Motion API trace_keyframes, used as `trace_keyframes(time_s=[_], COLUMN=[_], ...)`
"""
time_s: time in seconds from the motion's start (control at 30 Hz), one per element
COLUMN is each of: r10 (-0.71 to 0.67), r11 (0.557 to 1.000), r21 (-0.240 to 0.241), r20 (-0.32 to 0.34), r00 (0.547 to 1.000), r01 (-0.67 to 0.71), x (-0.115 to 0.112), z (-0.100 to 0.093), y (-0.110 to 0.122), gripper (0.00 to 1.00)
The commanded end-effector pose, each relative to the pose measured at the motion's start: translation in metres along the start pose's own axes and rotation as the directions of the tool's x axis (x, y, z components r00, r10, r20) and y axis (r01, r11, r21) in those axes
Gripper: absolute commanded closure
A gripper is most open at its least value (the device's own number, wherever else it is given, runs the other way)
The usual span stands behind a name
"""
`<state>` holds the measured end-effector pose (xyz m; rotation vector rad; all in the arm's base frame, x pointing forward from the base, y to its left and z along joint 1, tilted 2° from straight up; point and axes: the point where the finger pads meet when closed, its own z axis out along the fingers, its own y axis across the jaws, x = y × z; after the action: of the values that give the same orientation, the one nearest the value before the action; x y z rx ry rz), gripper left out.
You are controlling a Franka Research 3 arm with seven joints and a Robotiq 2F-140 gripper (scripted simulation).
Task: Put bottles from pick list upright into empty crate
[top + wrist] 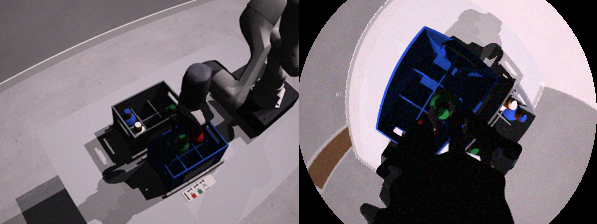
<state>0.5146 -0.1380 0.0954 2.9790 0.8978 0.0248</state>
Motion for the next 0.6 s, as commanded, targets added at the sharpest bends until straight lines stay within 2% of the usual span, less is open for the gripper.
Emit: trace_keyframes(time_s=[0.0, 0.2, 0.23, 0.57], r10=[0.005, 0.005, 0.005, 0.005], r11=[1.000, 1.000, 1.000, 1.000], r21=[-0.008, -0.008, -0.008, -0.008], r20=[-0.004, -0.004, -0.004, -0.004], r00=[1.000, 1.000, 1.000, 1.000], r01=[-0.005, -0.005, -0.005, -0.005], x=[0.0002, 0.0002, 0.0002, 0.0002], z=[-0.0014, -0.0014, 0.0008, 0.0008], y=[0.0036, 0.0036, 0.0036, 0.0036], gripper=[1.00, 1.00, 0.62, 0.62])
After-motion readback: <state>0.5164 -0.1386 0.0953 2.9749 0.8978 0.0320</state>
